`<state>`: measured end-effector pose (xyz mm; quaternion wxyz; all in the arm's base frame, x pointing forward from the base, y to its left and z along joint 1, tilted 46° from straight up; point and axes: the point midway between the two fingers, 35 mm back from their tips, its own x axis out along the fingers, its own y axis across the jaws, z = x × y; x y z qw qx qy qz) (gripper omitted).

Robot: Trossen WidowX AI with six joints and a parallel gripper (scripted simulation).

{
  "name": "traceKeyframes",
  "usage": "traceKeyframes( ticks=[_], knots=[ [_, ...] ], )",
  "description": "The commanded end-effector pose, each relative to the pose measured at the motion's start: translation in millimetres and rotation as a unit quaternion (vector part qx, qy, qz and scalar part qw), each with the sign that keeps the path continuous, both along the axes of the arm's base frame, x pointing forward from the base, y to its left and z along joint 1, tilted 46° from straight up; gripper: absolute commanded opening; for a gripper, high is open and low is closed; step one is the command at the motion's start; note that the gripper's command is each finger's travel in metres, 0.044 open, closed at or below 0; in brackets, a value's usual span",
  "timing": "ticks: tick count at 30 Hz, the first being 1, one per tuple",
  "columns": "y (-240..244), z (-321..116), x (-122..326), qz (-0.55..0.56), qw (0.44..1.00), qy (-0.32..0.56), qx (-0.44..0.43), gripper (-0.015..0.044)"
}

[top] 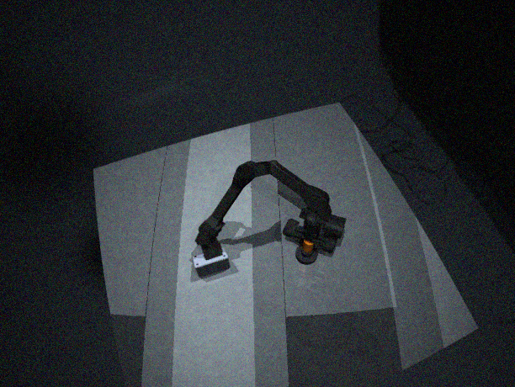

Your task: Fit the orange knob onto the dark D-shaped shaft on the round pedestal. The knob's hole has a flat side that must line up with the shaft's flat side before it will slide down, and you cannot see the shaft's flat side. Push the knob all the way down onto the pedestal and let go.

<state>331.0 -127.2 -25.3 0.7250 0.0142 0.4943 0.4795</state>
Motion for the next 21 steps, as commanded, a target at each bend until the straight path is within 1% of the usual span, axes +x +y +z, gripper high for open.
traceKeyframes(
  ticks=[1,18,21],
  knots=[
    [-0.5,0.9,1.1,0.001,1.0,-0.003,-0.001,0.0],
    [-2.4,1.4,-0.4,0.001,1.0,-0.003,-0.002,0.0],
    [-2.6,1.5,-0.3,0.02,1.0,-0.022,-0.003,0.0]
  ],
)
